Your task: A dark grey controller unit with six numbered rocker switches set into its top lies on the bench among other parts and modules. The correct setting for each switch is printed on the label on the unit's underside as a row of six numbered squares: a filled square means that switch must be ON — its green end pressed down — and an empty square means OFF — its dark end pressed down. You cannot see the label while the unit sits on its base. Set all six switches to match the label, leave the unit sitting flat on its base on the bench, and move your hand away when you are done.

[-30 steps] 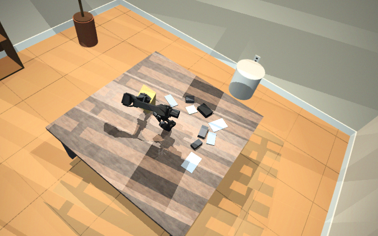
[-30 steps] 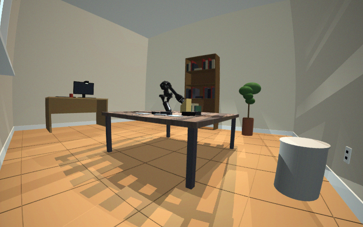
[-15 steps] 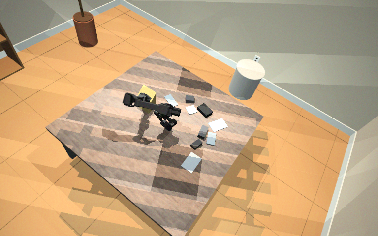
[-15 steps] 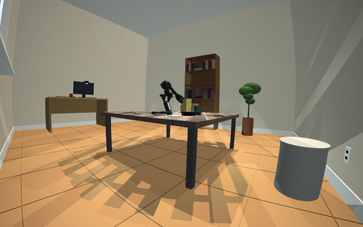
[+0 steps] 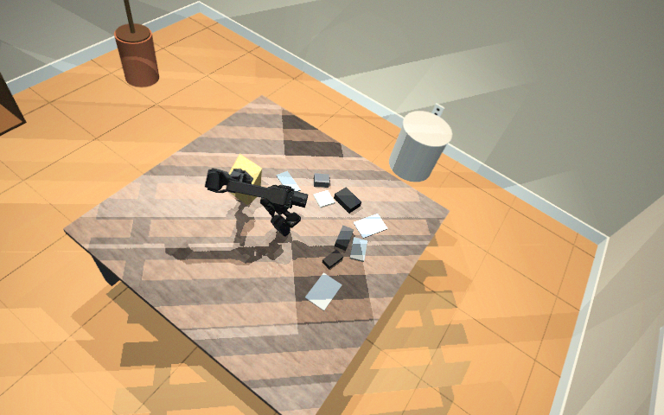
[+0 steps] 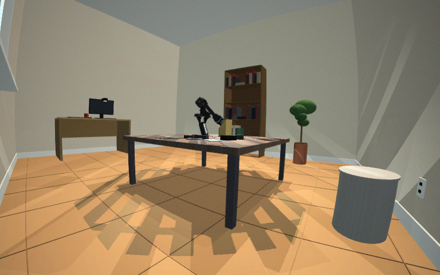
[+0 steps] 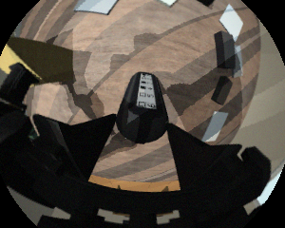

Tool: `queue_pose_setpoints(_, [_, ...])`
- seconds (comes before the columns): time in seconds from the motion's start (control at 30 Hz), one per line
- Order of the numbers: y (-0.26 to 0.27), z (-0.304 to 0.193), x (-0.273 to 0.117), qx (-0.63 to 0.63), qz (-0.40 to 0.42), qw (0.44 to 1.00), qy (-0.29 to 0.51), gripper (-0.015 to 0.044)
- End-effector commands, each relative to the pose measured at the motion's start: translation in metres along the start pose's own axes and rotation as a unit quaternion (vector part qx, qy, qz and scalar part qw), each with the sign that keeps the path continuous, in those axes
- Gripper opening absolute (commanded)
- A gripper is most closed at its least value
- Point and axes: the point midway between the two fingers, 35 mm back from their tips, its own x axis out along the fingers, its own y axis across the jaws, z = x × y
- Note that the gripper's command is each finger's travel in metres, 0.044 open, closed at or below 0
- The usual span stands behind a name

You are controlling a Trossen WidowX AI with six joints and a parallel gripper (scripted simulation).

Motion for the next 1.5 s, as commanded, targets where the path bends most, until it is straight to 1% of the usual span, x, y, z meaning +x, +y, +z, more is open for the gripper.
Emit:
queue_pose_setpoints(0.0, [0.000, 0.007, 0.001, 0.001, 0.005, 1.000, -0.004, 0.0335])
queue_pose_setpoints(1.47, [0.000, 0.052, -0.001, 0.002, 0.005, 1.000, -0.006, 0.0338])
